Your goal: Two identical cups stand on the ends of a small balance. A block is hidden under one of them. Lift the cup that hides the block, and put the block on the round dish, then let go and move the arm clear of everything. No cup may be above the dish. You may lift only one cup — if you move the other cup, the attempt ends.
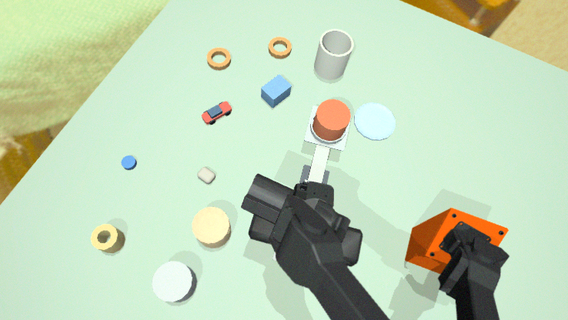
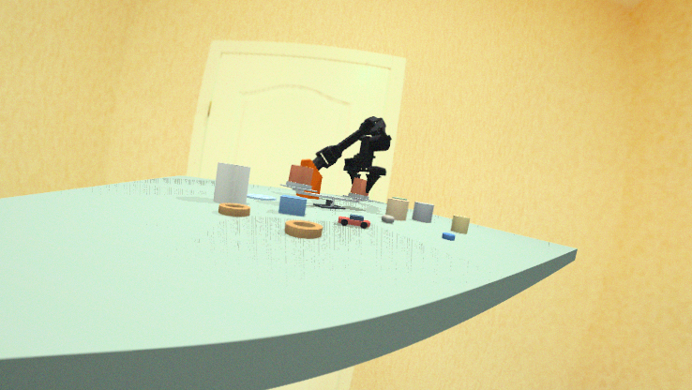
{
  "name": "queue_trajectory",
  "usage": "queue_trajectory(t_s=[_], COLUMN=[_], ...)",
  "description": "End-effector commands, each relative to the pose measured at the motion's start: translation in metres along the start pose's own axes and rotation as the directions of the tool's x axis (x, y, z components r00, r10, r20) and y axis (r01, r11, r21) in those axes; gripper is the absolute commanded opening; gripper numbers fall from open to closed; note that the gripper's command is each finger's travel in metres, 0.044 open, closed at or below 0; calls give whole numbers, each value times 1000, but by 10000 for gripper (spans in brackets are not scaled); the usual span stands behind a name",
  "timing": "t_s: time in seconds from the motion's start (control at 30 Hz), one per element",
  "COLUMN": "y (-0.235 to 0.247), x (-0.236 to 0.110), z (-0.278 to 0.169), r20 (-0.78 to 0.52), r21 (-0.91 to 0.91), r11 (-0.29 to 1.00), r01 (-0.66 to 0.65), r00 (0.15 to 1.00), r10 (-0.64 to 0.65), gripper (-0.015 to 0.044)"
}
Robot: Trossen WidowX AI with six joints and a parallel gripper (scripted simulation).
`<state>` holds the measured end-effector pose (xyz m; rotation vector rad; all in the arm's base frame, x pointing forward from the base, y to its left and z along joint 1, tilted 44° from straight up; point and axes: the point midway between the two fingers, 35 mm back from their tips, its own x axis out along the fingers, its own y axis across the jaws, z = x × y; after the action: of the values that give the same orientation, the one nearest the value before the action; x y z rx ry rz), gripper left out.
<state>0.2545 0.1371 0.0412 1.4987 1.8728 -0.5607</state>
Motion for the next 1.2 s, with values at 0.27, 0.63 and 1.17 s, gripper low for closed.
queue_trajectory(t_s=[0.27, 0.63, 1.17], y=[5, 5, 5], x=[-18, -32, -52], z=[2, 3, 3], r20=[13, 15, 16], r21=[-7, -7, -6], r11=[1000, 1000, 1000], r01=[-15, -14, -14], r00=[1000, 1000, 1000], r10=[15, 14, 14], gripper=[0, 0, 0])
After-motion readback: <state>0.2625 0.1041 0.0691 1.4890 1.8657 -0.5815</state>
